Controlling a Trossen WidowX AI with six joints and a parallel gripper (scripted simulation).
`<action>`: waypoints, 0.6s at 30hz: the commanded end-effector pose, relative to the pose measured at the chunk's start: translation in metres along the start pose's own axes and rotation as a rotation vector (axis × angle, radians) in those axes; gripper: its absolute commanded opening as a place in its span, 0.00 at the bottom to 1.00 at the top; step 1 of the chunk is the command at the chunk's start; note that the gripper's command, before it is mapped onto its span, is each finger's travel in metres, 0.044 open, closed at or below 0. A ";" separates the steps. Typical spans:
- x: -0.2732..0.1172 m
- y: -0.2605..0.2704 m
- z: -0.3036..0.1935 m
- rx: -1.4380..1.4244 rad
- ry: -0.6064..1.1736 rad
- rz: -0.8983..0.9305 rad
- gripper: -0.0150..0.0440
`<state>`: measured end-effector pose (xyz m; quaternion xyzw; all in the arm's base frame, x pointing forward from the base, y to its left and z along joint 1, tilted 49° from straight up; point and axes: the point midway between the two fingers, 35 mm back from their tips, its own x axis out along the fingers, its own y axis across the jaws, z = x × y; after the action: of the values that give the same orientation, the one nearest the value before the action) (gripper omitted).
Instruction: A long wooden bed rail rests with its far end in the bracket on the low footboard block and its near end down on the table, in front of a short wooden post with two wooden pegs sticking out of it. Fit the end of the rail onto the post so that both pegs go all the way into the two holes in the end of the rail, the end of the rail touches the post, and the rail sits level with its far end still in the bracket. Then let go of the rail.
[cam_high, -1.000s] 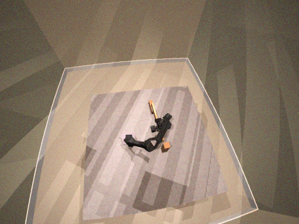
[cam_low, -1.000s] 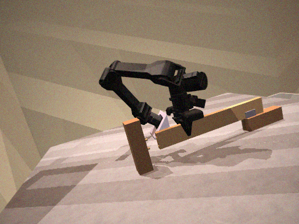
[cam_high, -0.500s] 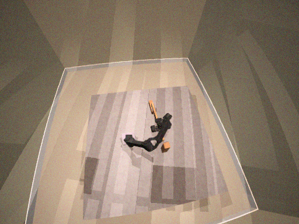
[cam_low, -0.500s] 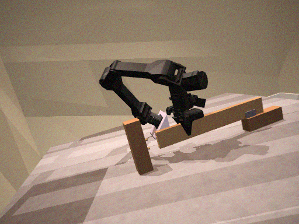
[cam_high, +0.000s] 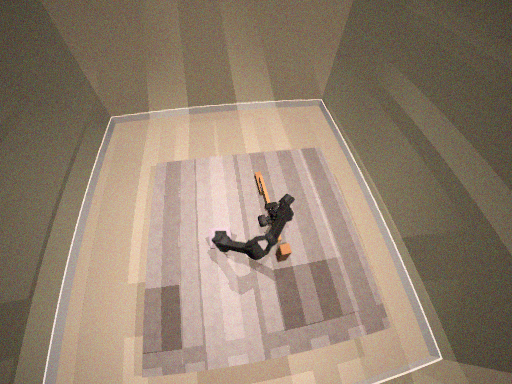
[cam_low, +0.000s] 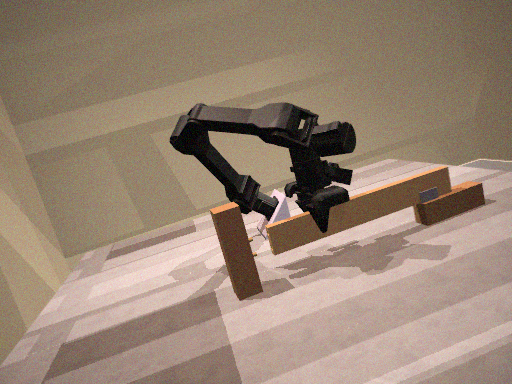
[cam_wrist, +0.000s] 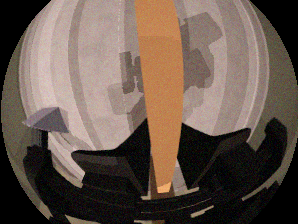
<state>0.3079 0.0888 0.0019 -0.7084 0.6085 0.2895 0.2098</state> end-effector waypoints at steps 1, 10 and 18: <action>-0.001 0.000 0.002 -0.001 -0.005 -0.004 0.25; 0.000 0.000 0.001 -0.001 -0.004 -0.004 0.25; -0.001 0.000 -0.002 -0.001 -0.004 -0.003 0.25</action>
<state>0.3076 0.0877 0.0010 -0.7074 0.6092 0.2899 0.2106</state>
